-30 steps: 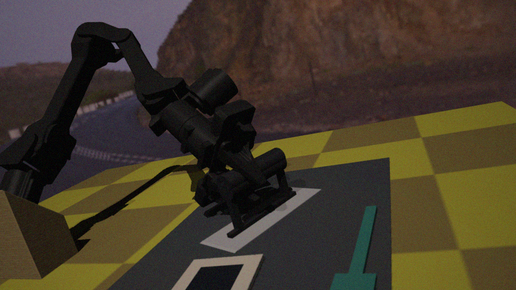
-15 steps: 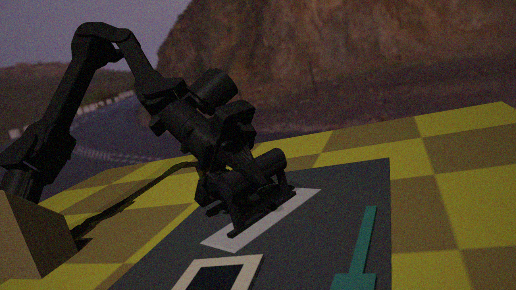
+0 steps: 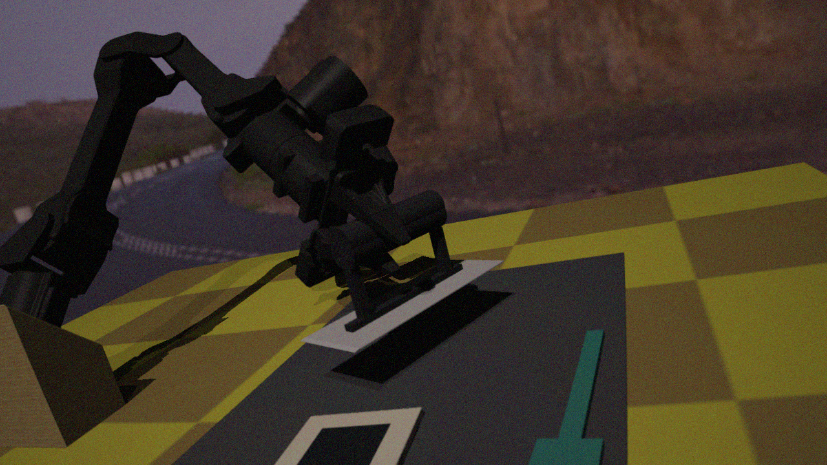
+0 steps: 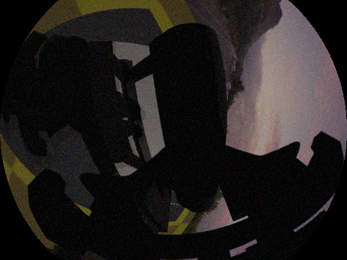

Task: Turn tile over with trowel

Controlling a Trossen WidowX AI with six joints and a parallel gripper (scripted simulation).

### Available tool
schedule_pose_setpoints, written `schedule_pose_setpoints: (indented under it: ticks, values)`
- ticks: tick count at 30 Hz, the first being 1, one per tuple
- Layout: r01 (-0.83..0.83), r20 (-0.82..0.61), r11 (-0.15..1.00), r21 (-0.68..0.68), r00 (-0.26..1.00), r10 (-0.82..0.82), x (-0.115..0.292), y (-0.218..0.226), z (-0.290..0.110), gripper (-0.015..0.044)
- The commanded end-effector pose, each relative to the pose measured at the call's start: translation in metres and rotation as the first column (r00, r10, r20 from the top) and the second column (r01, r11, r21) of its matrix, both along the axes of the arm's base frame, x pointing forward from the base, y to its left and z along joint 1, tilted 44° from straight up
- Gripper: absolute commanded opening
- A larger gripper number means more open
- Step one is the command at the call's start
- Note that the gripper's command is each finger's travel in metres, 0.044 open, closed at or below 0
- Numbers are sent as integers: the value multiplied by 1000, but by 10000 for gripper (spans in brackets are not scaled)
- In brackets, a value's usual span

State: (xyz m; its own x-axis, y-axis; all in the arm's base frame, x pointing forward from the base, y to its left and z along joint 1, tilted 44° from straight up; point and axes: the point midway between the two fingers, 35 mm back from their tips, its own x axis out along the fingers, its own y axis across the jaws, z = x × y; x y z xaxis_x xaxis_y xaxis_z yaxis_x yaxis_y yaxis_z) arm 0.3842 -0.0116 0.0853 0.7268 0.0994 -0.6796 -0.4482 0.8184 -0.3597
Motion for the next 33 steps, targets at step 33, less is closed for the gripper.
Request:
schedule_pose_setpoints:
  ticks: [33]
  values:
    - [-332,368,943,-36,873,321,-7,-10,-22,0]
